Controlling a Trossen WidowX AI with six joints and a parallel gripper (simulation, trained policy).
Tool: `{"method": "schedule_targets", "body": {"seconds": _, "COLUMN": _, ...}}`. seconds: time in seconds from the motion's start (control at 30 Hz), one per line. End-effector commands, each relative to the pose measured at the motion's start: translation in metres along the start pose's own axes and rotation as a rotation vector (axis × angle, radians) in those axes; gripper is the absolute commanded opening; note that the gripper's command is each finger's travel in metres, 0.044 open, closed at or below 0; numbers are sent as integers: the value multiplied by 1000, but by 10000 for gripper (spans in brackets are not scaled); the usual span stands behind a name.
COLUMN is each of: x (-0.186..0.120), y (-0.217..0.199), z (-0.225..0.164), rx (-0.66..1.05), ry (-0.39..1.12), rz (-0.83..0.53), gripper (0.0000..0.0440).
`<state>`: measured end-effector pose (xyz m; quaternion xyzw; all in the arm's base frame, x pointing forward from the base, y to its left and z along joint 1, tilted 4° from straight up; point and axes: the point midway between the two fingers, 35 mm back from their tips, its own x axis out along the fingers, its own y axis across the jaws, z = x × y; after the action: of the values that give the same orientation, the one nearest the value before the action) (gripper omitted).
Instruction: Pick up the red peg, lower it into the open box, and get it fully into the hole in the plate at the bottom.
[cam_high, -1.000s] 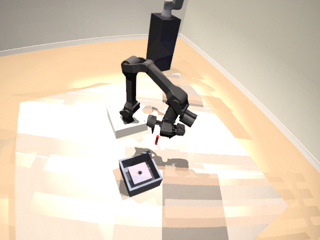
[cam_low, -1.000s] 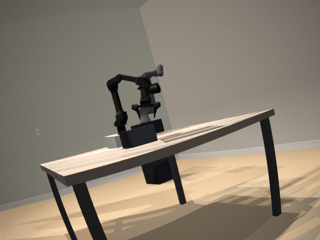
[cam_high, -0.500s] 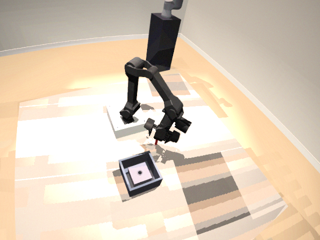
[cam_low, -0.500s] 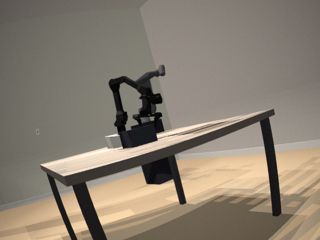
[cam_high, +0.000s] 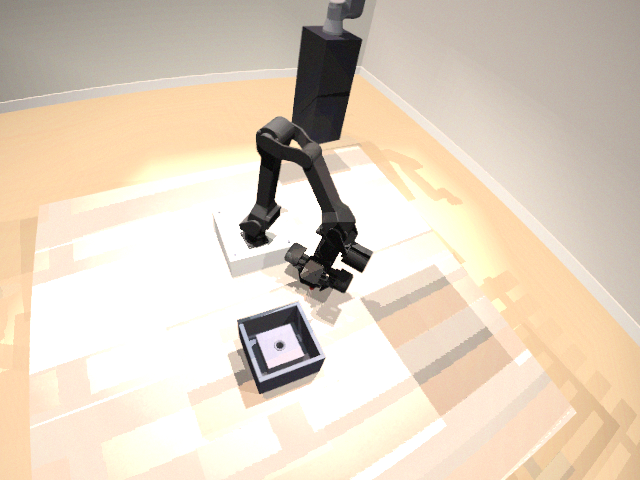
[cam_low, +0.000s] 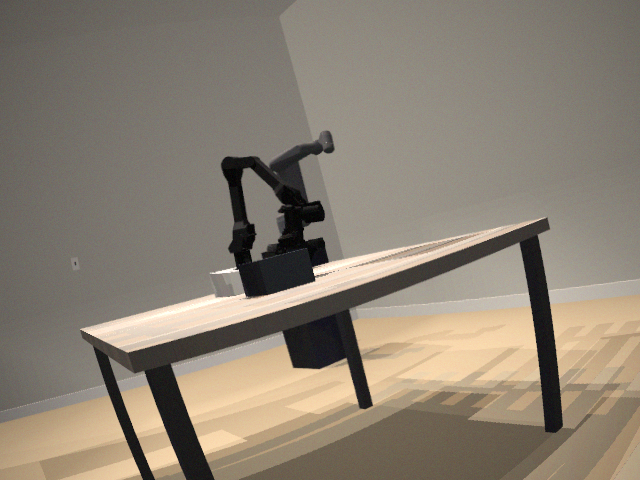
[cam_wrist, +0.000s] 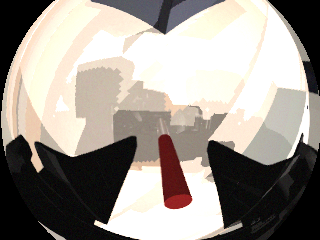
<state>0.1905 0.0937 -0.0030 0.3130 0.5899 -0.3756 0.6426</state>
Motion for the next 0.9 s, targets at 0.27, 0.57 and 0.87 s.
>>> {"method": "schedule_targets", "body": {"seconds": 0.27, "x": 0, "y": 0, "z": -2, "rx": 14, "ry": 74, "rz": -11, "gripper": 16}}
{"method": "schedule_targets", "body": {"seconds": 0.57, "x": -20, "y": 2, "z": 20, "rx": -36, "ry": -29, "rz": 32, "gripper": 0}}
{"method": "schedule_targets", "body": {"seconds": 0.87, "x": -45, "y": 5, "z": 45, "rx": -88, "ry": -115, "rz": 59, "gripper": 0}}
